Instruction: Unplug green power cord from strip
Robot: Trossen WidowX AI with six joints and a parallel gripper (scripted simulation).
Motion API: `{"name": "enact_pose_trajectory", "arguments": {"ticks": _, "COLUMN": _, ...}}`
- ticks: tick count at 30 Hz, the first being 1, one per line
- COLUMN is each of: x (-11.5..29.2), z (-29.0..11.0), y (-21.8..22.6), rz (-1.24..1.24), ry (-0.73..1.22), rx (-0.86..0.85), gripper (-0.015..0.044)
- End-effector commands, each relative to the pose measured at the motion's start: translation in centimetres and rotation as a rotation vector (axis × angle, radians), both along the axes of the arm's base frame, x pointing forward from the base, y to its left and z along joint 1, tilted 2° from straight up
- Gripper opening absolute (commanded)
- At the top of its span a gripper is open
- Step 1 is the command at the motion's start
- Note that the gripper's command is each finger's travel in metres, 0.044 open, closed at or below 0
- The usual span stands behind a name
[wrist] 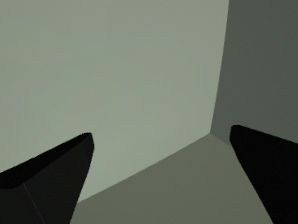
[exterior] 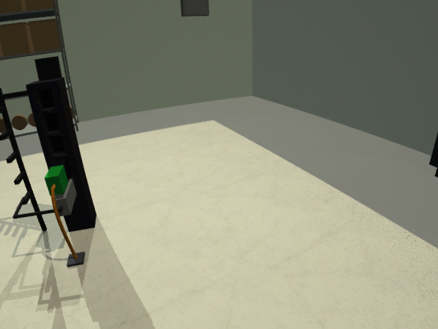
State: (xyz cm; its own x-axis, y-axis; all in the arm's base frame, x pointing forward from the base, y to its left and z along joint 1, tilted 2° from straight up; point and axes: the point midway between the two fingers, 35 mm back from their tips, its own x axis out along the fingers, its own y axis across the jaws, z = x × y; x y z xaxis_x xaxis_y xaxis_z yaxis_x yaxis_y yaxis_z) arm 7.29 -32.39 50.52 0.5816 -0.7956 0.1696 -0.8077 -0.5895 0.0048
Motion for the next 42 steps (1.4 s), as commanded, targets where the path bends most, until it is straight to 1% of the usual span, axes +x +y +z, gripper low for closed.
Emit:
{"name": "enact_pose_trajectory", "arguments": {"ticks": 1, "x": 0.1, "z": -0.1, "y": -0.1, "rz": 0.006, "ry": -0.014, "rx": 0.016, "gripper": 0.0374}}
{"name": "enact_pose_trajectory", "arguments": {"ticks": 3, "x": 1.3, "z": -1.3, "y": -0.4, "rz": 0.048, "ry": -0.123, "rx": 0.146, "gripper": 0.0321}}
{"name": "enact_pose_trajectory", "arguments": {"ticks": 9, "x": 7.1, "z": -7.0, "y": -0.9, "rz": 0.161, "ry": -0.567, "rx": 0.76, "gripper": 0.0164}}
{"name": "enact_pose_trajectory", "arguments": {"ticks": 10, "x": 8.0, "z": -7.9, "y": -0.7, "rz": 0.164, "ry": -0.63, "rx": 0.858, "gripper": 0.016}}
{"name": "enact_pose_trajectory", "arguments": {"ticks": 18, "x": 11.6, "z": -11.6, "y": 0.4, "rz": 0.128, "ry": -0.861, "rx": 1.238, "gripper": 0.016}}
{"name": "enact_pose_trajectory", "arguments": {"ticks": 27, "x": 15.5, "z": -15.7, "y": 2.9, "rz": -0.009, "ry": -1.1, "rx": 1.654, "gripper": 0.016}}
{"name": "enact_pose_trajectory", "arguments": {"ticks": 35, "x": 18.5, "z": -19.2, "y": 6.1, "rz": -0.24, "ry": -1.296, "rx": 1.974, "gripper": 0.016}}
{"name": "enact_pose_trajectory", "arguments": {"ticks": 42, "x": 20.3, "z": -22.3, "y": 9.4, "rz": -0.544, "ry": -1.471, "rx": 2.181, "gripper": 0.016}}
